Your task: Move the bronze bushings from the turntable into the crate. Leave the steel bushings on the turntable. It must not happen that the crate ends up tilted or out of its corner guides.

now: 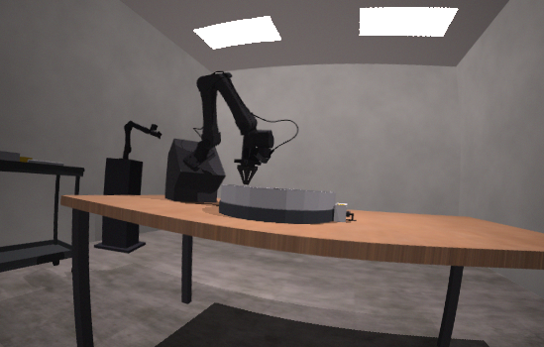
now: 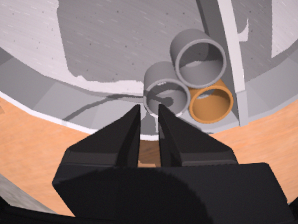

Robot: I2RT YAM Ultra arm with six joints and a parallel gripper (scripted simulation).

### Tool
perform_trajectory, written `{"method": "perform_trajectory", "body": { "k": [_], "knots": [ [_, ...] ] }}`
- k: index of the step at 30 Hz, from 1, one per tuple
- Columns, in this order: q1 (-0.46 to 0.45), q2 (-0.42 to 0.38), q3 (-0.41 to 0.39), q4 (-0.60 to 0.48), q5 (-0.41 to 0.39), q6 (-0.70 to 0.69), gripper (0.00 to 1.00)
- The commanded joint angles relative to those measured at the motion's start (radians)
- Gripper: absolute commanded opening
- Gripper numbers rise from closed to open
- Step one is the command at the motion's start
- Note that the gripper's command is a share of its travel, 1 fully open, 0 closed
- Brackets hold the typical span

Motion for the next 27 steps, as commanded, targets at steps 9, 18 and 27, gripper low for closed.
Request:
{"method": "perform_trajectory", "body": {
  "k": [9,18,27],
  "knots": [
    [0.018,0.005,0.037,-0.011,0.006,0.006,0.15],
    [-0.003,0.023,0.034,0.027,-0.011,-0.012,0.15],
    [-0.007,0.009,0.008,0.055,-0.015,-0.021,0.15]
  ]
}}
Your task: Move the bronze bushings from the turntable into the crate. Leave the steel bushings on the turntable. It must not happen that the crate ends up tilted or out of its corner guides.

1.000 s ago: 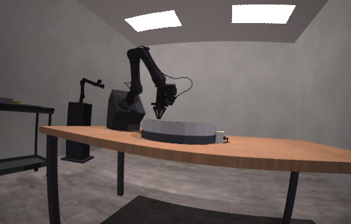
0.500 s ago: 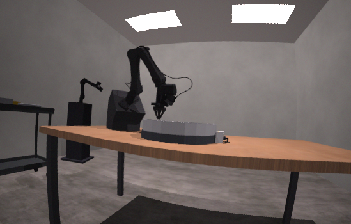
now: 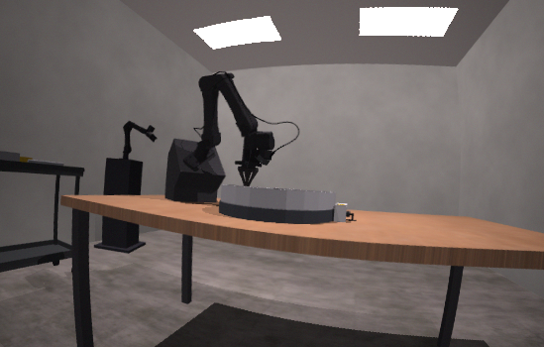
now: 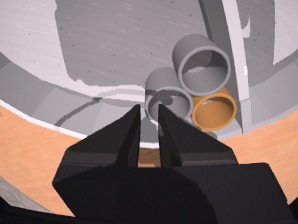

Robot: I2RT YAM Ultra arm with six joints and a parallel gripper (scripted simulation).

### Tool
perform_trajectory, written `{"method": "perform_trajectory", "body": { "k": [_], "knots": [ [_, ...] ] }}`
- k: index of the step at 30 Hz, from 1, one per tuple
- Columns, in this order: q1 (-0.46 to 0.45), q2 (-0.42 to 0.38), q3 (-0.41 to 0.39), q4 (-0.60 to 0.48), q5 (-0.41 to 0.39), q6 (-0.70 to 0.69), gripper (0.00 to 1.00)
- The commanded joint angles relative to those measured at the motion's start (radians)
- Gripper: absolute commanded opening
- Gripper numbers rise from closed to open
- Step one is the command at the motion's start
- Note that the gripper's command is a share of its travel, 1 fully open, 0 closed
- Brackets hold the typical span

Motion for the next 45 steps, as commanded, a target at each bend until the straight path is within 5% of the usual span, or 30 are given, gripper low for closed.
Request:
{"method": "perform_trajectory", "body": {
  "k": [1,45],
  "knots": [
    [0.007,-0.026,0.001,0.025,-0.005,-0.006,0.15],
    [-0.001,-0.023,-0.001,0.037,-0.009,-0.010,0.15]
  ]
}}
